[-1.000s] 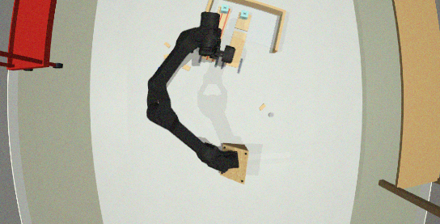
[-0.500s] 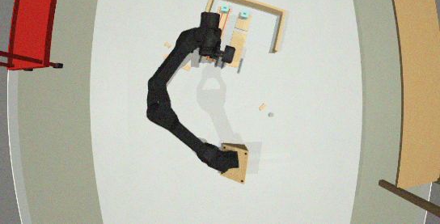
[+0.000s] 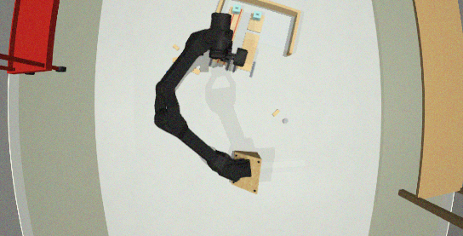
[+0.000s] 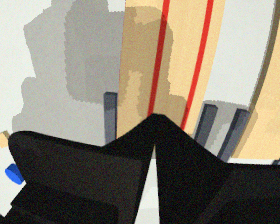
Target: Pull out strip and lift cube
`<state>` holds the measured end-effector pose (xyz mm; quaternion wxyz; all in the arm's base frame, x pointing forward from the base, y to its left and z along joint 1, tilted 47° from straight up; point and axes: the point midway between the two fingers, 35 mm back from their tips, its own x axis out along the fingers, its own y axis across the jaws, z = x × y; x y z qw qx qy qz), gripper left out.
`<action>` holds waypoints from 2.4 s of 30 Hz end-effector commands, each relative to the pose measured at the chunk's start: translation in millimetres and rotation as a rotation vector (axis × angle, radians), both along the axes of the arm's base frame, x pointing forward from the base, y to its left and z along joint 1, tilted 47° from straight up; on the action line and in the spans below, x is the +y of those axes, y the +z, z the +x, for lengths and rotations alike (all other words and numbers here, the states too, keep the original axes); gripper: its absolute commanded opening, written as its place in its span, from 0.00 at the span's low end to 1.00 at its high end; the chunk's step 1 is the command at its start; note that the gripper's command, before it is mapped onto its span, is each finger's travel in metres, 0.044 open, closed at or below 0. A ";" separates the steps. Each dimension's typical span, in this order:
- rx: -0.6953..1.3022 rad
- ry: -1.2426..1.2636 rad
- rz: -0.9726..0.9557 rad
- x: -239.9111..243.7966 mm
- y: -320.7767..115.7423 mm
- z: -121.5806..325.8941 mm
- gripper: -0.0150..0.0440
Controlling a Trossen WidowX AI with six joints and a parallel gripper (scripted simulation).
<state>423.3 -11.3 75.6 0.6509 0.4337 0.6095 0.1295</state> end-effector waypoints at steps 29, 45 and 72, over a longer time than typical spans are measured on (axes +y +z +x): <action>0.003 0.002 0.004 15.1 -0.1 -26.7 0.25; 0.004 0.002 0.004 25.4 1.7 -49.5 0.25; 0.006 0.002 0.005 41.9 5.4 -87.0 0.25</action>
